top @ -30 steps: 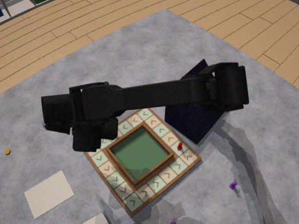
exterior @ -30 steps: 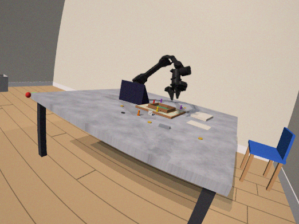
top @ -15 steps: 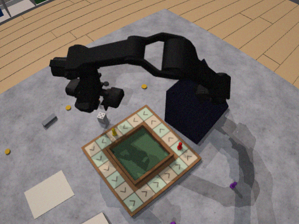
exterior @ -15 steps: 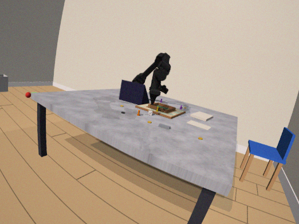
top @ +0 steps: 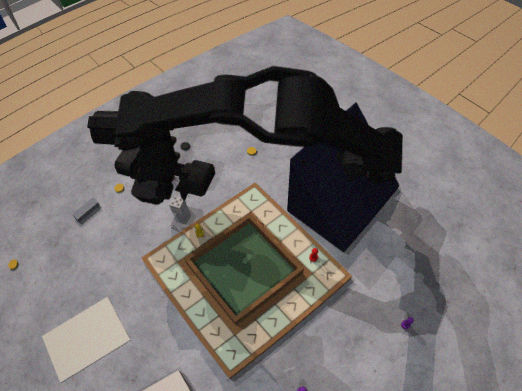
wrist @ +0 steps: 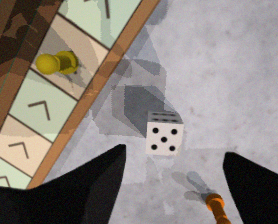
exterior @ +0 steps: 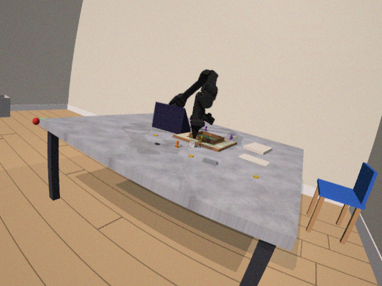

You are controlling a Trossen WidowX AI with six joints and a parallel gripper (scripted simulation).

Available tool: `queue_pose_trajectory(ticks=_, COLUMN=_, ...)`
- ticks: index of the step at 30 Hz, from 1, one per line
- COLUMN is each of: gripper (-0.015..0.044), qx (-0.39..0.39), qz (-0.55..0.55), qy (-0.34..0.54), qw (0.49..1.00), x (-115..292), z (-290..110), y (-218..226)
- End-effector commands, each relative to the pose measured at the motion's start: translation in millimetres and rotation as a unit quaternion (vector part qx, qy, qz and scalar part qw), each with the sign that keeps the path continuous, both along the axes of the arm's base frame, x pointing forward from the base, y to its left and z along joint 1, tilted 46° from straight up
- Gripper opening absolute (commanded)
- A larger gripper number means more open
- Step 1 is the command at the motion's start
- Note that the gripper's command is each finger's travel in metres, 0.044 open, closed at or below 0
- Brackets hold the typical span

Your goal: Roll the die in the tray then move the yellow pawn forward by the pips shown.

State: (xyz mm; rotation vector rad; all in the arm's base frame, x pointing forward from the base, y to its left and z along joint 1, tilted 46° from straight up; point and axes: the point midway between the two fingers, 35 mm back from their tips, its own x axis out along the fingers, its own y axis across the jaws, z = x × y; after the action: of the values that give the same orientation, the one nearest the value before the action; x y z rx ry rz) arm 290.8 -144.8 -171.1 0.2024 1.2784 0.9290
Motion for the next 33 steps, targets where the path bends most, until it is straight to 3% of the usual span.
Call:
queue_pose_trajectory(ticks=1, gripper=0.0275, qx=0.008, qz=0.0, qy=0.008, qw=1.0, x=-3, z=-7, y=8)
queue_pose_trajectory(ticks=29, gripper=0.0275, qx=0.009, qz=0.0, qy=0.008, qw=1.0, x=-5, z=-29, y=31)
queue_pose_trajectory(ticks=33, gripper=0.017, qx=0.009, qz=0.0, qy=0.008, qw=1.0, x=-5, z=-29, y=31)
